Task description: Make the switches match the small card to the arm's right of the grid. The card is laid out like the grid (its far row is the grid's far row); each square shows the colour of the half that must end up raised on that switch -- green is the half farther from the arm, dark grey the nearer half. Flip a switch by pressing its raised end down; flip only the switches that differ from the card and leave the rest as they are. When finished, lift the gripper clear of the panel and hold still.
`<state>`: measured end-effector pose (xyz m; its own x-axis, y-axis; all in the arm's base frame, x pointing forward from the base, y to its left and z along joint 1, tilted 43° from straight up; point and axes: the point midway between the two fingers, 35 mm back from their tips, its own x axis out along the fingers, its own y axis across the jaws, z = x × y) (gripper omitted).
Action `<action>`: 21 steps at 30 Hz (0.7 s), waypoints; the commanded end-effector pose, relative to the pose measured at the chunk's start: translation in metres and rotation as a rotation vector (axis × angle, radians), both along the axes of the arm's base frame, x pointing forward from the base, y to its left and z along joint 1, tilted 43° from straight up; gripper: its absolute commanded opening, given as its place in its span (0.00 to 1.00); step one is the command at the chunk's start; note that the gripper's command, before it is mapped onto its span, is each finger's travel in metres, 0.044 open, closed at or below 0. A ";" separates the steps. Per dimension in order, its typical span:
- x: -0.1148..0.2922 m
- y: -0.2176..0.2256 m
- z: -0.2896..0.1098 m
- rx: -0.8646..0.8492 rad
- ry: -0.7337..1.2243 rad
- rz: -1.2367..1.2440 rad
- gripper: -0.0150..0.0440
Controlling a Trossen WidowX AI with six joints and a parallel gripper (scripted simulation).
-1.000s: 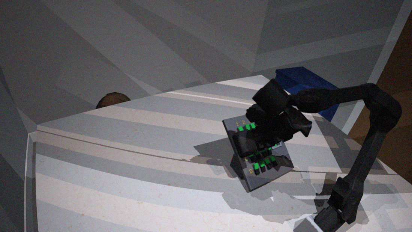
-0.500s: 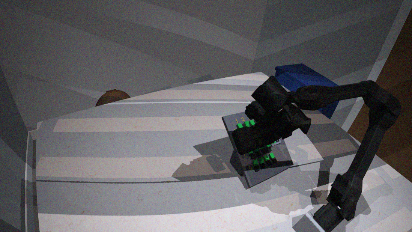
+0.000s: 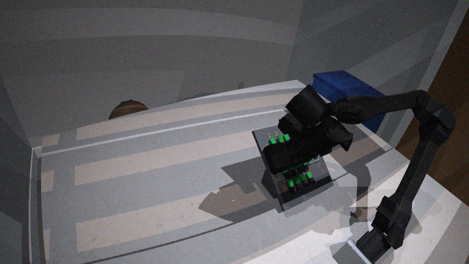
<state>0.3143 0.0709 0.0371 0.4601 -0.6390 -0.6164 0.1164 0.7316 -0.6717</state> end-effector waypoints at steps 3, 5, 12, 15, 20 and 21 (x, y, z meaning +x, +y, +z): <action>0.001 -0.001 0.000 -0.004 -0.001 0.002 0.25; 0.001 -0.001 -0.001 -0.004 -0.001 0.002 0.25; 0.001 -0.002 -0.001 -0.004 -0.001 0.002 0.25; 0.001 -0.002 -0.001 -0.004 -0.001 0.002 0.25; 0.002 -0.002 -0.002 -0.004 -0.001 0.002 0.25; 0.002 -0.002 -0.002 -0.004 -0.001 0.002 0.25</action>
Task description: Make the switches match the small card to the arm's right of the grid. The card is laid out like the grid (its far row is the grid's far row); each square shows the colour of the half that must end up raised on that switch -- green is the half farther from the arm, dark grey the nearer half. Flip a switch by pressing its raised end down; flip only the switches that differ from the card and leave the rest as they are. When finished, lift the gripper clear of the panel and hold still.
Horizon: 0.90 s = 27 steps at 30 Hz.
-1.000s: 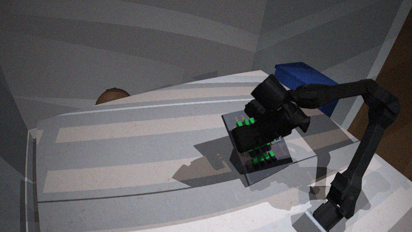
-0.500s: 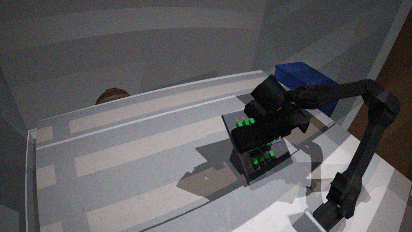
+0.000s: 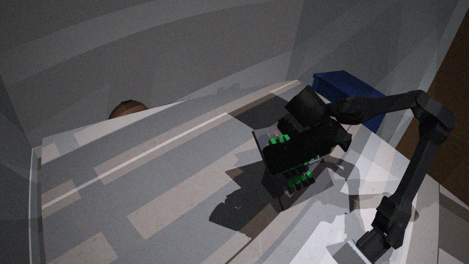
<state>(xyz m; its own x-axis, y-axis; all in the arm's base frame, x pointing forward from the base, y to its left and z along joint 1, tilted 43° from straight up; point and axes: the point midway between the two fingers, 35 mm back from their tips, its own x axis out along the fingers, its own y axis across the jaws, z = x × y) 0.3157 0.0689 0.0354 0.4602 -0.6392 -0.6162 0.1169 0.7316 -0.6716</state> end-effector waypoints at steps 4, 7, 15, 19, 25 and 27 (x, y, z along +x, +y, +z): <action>0.000 0.001 0.001 0.001 0.001 0.000 0.25; -0.012 0.022 0.018 0.005 0.013 -0.007 0.25; -0.028 0.040 0.040 0.000 0.021 -0.015 0.25; -0.051 0.016 0.052 -0.001 0.023 -0.015 0.25; -0.068 -0.003 0.057 -0.002 0.024 -0.015 0.25; -0.065 -0.007 0.051 -0.001 0.020 -0.011 0.25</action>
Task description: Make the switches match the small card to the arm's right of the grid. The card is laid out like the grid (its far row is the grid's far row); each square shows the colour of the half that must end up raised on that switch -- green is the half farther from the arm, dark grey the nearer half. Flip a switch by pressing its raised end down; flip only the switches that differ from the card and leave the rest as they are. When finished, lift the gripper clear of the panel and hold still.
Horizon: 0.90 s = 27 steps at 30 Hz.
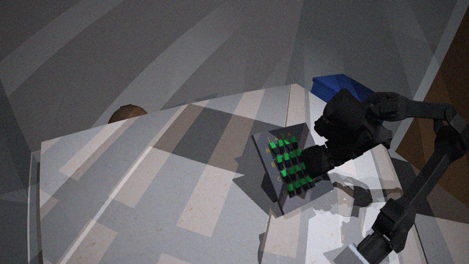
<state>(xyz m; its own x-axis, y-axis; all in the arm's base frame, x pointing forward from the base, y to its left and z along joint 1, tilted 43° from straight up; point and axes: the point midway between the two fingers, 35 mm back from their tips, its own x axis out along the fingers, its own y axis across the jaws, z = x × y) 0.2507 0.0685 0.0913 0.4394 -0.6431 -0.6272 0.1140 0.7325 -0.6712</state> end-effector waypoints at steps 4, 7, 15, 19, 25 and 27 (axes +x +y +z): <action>0.011 -0.025 -0.021 -0.009 -0.016 0.016 0.25; 0.011 -0.026 -0.022 -0.009 -0.016 0.016 0.25; 0.016 -0.034 -0.029 -0.010 -0.017 0.016 0.25; 0.019 -0.037 -0.032 -0.010 -0.017 0.016 0.25; 0.022 -0.041 -0.036 -0.010 -0.017 0.016 0.25; 0.022 -0.041 -0.036 -0.010 -0.017 0.016 0.25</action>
